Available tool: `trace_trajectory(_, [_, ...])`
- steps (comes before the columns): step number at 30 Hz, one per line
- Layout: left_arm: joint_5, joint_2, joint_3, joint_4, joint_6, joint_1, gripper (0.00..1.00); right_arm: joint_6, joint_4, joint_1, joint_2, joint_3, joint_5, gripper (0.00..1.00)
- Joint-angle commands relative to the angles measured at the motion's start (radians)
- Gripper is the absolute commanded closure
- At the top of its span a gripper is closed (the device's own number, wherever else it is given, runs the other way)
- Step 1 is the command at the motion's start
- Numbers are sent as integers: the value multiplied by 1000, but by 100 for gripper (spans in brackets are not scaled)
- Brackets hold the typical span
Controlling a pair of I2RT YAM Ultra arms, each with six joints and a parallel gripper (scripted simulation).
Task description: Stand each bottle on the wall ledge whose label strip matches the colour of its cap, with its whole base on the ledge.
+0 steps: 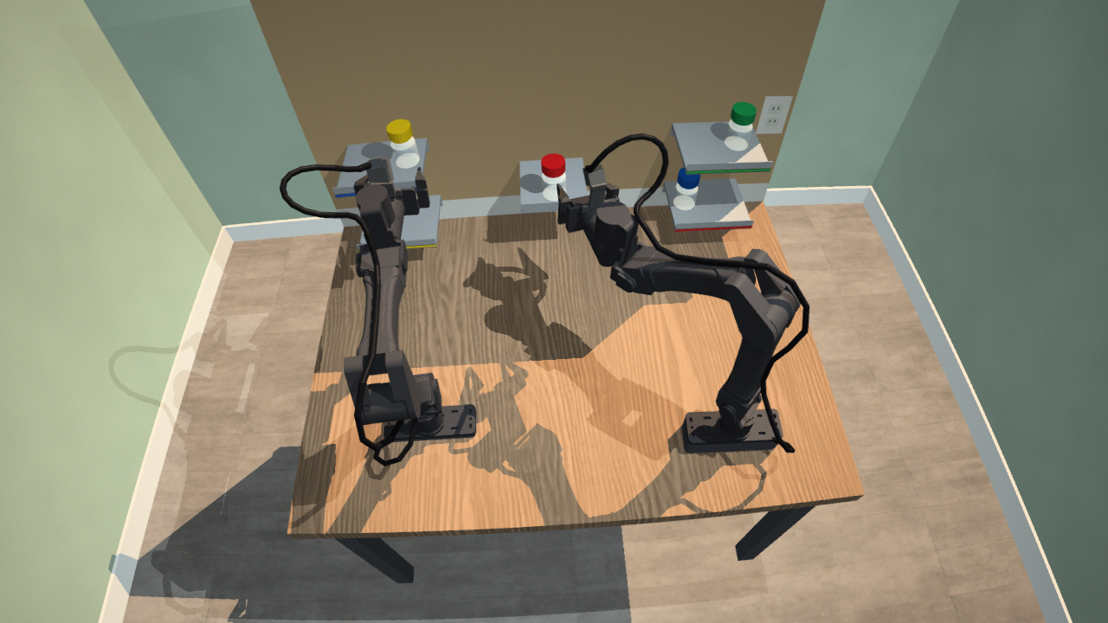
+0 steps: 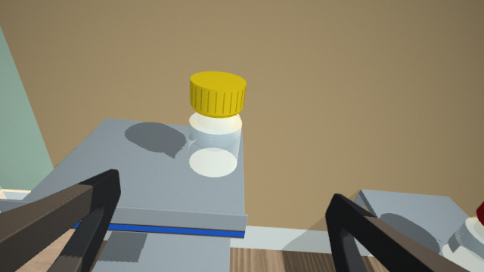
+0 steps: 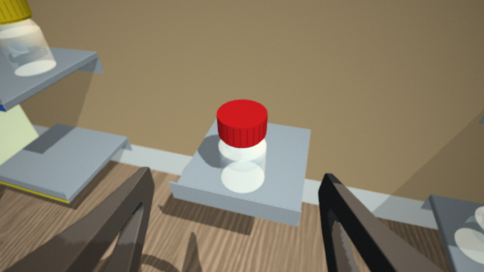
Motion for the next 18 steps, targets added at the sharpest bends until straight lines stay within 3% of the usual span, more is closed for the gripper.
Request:
trace_trajectory(1, [85, -65, -107, 29, 64, 96, 0, -14, 94, -25, 56, 24, -42, 19])
trace_trajectory(7, [192, -124, -280, 83, 141, 276, 0, -23, 208, -81, 253, 71, -91, 19])
trace_trajectory(9, [192, -124, -280, 83, 141, 276, 0, -23, 208, -81, 253, 71, -91, 19])
trace_trajectory(18, [285, -120, -401, 139, 190, 435, 0, -35, 251, -125, 482, 220, -122, 19])
